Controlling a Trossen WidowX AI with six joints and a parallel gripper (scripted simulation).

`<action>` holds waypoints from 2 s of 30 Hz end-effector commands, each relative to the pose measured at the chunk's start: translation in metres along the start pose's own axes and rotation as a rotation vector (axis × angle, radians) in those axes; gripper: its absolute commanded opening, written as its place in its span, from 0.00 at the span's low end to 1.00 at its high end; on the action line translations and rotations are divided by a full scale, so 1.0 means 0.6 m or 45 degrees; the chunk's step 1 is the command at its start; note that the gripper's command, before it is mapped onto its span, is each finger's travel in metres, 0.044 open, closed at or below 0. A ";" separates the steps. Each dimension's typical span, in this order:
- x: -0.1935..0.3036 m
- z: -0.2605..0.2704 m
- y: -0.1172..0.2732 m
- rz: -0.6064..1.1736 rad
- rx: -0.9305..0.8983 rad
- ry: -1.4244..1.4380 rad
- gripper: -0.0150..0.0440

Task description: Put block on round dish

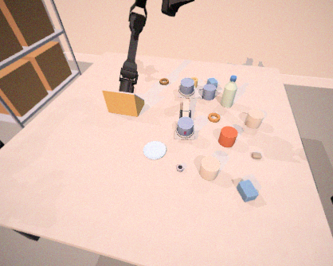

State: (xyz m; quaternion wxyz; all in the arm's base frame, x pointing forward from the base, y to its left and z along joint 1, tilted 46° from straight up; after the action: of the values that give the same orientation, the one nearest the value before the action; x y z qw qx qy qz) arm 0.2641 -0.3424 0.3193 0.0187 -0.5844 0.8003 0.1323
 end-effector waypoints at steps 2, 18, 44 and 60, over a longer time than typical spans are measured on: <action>0.004 0.071 -0.005 -0.025 -0.147 -0.199 1.00; -0.031 0.243 0.020 -0.081 -0.544 -0.767 1.00; -0.161 0.410 0.120 -0.120 -1.127 -1.744 1.00; -0.215 0.430 0.161 -0.112 -1.322 -2.115 1.00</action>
State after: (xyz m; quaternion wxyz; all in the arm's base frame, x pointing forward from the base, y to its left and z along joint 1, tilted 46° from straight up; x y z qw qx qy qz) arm 0.1828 -0.1381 0.1140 0.3162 -0.2810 0.3636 0.8300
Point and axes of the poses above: the point midway between the two fingers, 35 mm back from their tips, its own y axis back along the fingers, its own z axis across the jaws, x = y × z, the point moved 1 cm from there along y, back along the fingers, and after that the axes turned 9 degrees about y, right-handed, at the moved point
